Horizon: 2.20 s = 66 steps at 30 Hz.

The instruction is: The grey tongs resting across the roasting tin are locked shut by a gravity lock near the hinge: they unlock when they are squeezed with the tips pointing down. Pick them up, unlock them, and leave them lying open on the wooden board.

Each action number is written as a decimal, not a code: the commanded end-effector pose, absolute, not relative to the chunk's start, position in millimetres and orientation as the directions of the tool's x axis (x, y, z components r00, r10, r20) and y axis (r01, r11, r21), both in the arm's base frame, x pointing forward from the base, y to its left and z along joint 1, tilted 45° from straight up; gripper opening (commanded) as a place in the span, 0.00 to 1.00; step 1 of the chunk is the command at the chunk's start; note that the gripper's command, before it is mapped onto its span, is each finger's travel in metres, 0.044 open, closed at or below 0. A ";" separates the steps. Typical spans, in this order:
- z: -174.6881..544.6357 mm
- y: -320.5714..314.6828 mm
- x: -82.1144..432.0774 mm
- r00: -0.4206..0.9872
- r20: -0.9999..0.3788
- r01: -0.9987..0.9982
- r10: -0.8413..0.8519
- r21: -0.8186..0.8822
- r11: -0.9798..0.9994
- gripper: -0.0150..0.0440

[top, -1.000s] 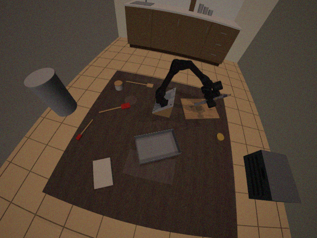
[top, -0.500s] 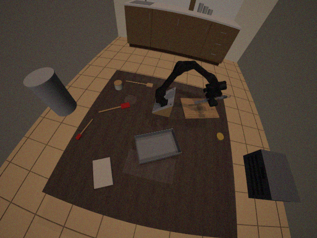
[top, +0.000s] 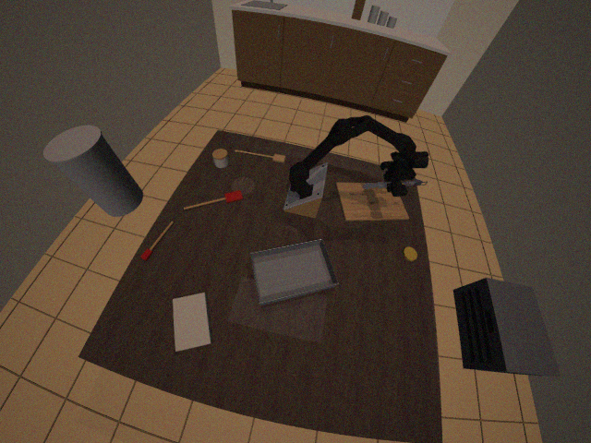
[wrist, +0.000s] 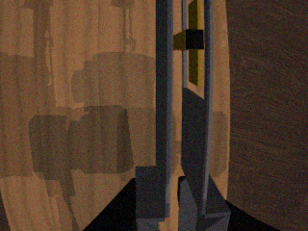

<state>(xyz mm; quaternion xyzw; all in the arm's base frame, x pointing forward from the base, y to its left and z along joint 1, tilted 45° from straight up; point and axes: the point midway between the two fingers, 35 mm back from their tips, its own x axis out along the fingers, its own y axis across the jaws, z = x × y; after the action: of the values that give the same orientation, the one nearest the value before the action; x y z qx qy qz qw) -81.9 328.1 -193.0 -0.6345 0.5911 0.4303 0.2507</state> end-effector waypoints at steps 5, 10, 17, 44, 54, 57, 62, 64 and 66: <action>-185.0 329.2 -82.2 -0.046 -0.795 -0.964 -0.604 0.195 -0.183 0.00; -179.0 327.9 -82.2 -0.033 -0.758 -0.963 -0.651 0.198 -0.182 0.00; -175.8 327.1 -82.2 -0.026 -0.738 -0.963 -0.674 0.200 -0.182 0.00; -203.4 307.7 -84.6 -0.026 -0.739 -0.963 -0.673 0.200 -0.182 0.00; -216.1 297.3 -85.4 -0.026 -0.739 -0.963 -0.673 0.201 -0.182 0.00; -219.8 294.0 -85.6 -0.027 -0.739 -0.963 -0.673 0.201 -0.182 0.00; -225.8 288.5 -85.8 -0.027 -0.739 -0.963 -0.673 0.201 -0.182 0.00; -228.2 286.2 -85.9 -0.027 -0.739 -0.963 -0.674 0.201 -0.182 0.00; -230.5 283.9 -86.0 -0.027 -0.739 -0.963 -0.674 0.201 -0.182 0.00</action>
<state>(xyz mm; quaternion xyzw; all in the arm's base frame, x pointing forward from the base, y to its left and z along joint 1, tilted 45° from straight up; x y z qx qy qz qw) -85.3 287.1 -227.3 -0.6721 0.6082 0.3766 0.1911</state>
